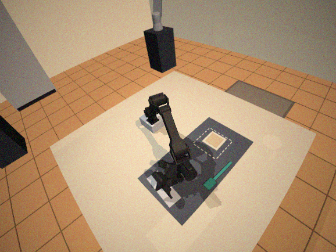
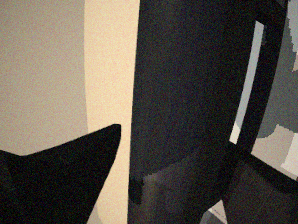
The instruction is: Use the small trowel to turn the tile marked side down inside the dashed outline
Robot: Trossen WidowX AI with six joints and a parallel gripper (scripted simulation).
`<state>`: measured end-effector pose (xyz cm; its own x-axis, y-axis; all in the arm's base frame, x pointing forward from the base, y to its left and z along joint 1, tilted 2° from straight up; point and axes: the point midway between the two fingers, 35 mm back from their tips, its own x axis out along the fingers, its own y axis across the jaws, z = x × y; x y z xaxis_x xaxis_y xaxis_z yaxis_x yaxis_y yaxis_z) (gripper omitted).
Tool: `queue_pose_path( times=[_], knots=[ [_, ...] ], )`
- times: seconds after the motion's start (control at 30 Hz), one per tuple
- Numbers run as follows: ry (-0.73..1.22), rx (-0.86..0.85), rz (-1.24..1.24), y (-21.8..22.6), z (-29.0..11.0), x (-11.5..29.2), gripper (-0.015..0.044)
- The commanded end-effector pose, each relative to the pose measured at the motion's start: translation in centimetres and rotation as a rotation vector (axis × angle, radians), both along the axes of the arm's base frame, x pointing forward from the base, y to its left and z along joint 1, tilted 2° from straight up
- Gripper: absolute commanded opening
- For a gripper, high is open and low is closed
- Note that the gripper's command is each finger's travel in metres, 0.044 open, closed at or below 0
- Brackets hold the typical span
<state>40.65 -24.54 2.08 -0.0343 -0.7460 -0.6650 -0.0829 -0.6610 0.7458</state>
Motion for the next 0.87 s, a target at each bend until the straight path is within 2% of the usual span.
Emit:
queue_pose_path(
  times=[0.0, 0.17, 0.4, 0.6, 0.83],
  knots=[
    [-0.003, -0.005, -0.005, 0.0, 0.0, 0.0, 0.03],
    [-0.003, -0.004, -0.005, 0.1, 0.1, 0.0, 0.03],
    [-0.001, 0.003, 0.0, 4.1, 3.6, 0.2, 0.03],
    [0.0, 0.004, 0.001, 4.6, 4.2, 0.1, 0.03],
    [0.001, 0.008, 0.013, 6.7, 12.4, -4.8, 0.03]
  ],
)
